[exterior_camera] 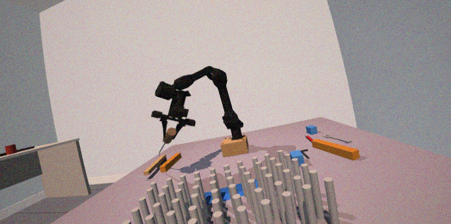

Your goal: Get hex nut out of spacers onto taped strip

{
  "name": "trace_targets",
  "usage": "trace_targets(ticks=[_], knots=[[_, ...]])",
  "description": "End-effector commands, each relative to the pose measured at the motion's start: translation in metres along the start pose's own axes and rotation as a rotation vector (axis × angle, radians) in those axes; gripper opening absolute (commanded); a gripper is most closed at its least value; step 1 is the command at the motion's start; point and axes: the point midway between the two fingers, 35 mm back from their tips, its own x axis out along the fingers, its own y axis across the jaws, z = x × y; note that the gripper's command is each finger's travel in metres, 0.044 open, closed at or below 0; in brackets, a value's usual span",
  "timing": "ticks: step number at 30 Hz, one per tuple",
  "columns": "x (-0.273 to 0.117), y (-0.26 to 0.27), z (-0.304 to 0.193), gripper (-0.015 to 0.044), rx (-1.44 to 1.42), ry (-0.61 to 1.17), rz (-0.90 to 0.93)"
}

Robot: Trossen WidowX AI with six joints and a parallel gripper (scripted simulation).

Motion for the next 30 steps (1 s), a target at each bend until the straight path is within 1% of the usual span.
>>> trace_targets(ticks=[1, 30], knots=[[-0.007, 0.005, 0.007, 0.0000, 0.127, -0.024, -0.002], [-0.036, 0.054, 0.047, 0.0000, 1.019, -0.123, 0.112]])
